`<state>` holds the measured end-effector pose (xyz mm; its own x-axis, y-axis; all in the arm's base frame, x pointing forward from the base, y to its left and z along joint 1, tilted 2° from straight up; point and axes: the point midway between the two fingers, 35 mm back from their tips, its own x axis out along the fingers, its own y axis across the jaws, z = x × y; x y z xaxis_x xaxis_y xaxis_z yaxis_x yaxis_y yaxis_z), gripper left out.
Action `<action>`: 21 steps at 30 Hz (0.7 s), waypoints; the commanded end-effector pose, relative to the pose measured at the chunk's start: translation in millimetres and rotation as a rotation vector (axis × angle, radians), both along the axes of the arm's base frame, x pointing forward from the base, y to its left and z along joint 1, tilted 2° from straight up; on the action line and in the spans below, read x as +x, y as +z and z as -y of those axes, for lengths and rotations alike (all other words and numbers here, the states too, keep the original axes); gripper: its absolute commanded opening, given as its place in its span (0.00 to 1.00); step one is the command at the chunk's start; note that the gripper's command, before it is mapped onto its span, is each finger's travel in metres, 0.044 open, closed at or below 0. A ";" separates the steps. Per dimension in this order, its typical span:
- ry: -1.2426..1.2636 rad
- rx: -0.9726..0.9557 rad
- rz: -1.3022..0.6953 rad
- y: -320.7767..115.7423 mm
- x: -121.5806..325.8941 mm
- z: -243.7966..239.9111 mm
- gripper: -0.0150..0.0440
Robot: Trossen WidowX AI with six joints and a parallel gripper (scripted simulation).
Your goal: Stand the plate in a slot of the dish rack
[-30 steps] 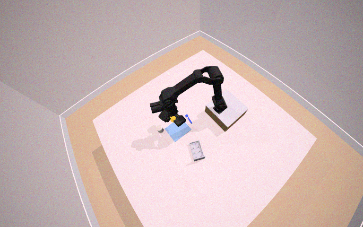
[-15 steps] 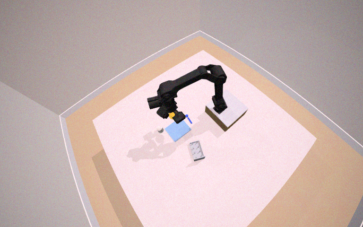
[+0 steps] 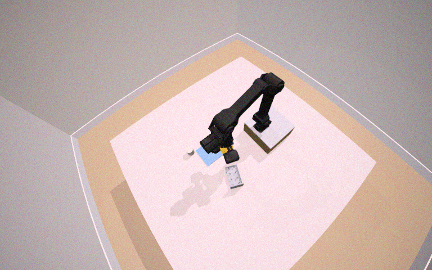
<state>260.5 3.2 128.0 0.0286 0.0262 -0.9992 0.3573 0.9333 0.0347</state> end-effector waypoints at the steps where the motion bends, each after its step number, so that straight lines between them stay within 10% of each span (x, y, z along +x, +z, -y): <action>1: -0.067 0.003 0.010 2.0 -10.7 -17.3 0.25; 21: 0.038 0.250 0.193 -49.8 49.6 -31.1 0.25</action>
